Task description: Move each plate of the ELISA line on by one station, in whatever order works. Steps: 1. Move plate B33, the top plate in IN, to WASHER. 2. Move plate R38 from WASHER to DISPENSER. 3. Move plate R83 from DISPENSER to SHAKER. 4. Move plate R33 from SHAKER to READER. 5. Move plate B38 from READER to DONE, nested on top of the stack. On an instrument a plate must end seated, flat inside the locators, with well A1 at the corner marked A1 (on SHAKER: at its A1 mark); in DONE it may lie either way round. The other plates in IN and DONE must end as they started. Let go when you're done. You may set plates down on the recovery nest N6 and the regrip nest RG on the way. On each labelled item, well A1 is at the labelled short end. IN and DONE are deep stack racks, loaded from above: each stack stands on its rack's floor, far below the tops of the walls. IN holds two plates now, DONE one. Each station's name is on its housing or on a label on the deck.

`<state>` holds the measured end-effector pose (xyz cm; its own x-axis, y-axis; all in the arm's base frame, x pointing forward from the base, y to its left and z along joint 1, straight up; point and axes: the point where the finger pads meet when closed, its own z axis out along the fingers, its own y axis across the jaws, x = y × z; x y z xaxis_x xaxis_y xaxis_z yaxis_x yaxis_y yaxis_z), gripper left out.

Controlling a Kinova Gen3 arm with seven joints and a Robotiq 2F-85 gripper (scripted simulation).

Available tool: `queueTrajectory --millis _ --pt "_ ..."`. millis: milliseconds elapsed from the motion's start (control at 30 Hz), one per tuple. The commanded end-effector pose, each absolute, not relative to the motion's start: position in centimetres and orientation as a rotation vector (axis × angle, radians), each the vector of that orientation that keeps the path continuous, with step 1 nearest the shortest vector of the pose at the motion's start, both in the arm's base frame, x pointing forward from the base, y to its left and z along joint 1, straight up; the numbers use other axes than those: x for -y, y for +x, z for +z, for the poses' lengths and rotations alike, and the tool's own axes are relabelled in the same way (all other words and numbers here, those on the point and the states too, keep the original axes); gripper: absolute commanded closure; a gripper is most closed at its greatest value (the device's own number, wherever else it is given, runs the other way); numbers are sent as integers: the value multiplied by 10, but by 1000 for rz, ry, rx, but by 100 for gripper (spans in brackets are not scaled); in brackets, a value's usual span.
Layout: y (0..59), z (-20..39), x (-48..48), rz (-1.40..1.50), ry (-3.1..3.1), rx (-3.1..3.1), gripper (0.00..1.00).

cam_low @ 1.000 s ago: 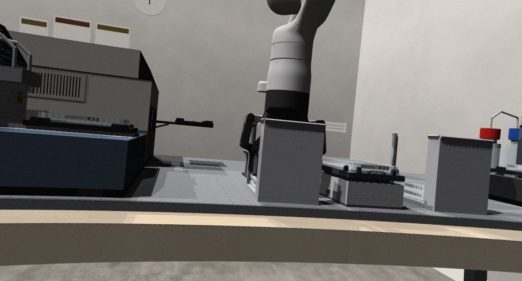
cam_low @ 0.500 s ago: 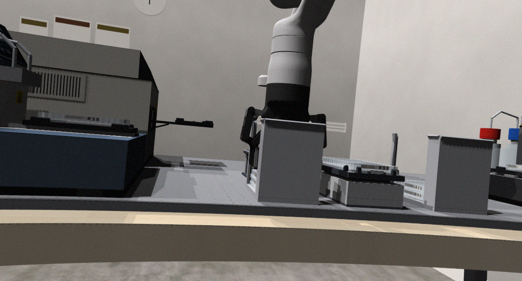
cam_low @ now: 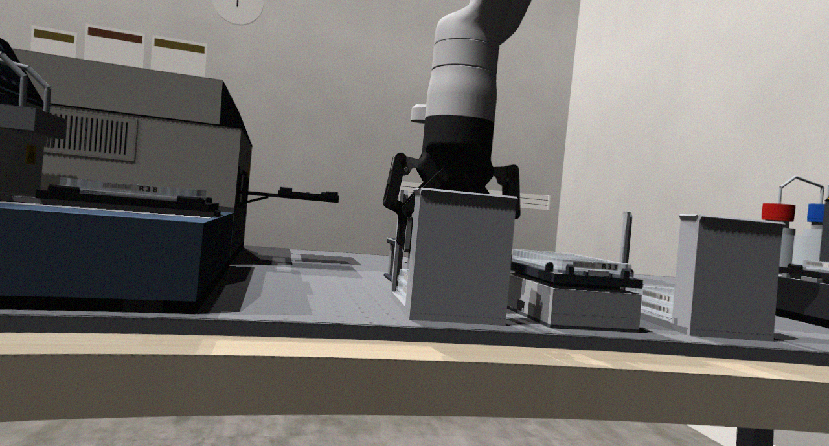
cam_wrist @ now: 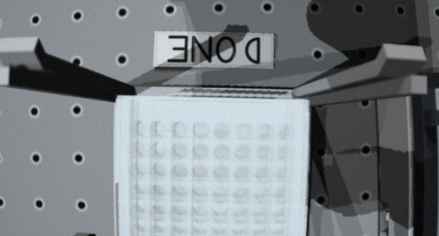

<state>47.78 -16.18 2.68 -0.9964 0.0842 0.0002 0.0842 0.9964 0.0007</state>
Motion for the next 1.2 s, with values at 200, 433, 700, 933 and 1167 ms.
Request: queueTrajectory --millis 200,433,700,933,1167 --pt "478 38 162 -1 -133 3141 0" --pt "478 47 162 -1 -133 3141 0" --pt "478 55 162 -1 -133 3141 0" --pt "478 65 162 -1 -133 3141 0" --pt "478 73 162 -1 -133 3141 0"
